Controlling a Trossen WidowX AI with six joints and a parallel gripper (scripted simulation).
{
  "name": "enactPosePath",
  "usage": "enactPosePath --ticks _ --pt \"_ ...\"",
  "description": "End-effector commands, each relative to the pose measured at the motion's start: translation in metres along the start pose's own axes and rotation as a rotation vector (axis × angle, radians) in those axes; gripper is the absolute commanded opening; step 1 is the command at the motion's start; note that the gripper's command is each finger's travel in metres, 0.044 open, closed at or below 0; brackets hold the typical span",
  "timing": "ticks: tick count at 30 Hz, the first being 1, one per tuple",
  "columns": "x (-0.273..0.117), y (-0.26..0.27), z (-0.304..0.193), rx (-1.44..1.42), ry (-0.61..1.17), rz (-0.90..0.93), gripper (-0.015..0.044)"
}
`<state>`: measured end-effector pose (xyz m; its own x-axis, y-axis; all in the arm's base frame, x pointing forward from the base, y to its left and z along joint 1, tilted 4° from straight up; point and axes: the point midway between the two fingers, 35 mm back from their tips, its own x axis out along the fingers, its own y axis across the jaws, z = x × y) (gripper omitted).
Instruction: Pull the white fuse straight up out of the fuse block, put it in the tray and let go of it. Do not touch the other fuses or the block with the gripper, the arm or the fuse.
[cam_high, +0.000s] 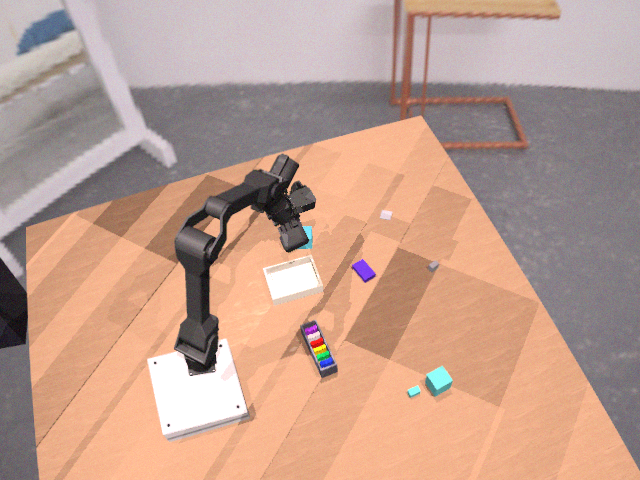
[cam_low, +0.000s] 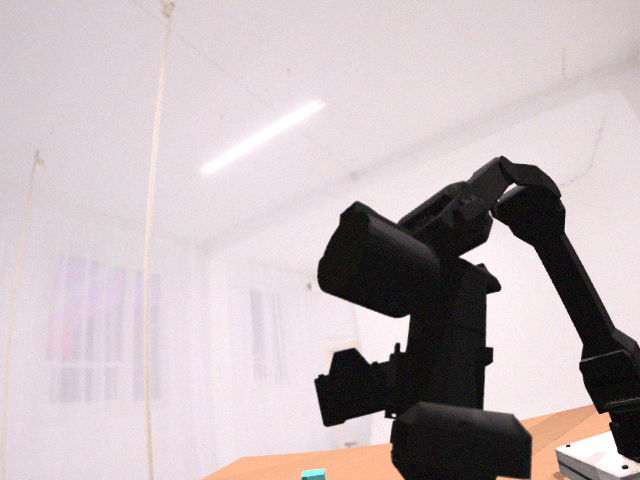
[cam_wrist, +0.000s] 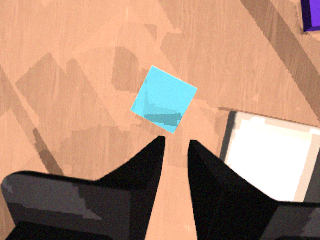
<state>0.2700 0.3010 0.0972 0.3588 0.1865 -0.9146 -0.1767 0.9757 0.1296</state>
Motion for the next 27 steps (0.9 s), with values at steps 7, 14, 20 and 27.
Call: enactPosePath --ticks 7,14,20,27 --pt "-0.012 -0.174 0.004 -0.045 0.175 -0.154 0.0071" --pt "-0.035 -0.265 -0.033 -0.044 0.303 -0.168 0.0071" --pt "-0.036 -0.271 -0.037 -0.044 0.311 -0.167 0.0071" --pt "-0.032 -0.273 -0.038 -0.044 0.311 -0.167 0.0071"
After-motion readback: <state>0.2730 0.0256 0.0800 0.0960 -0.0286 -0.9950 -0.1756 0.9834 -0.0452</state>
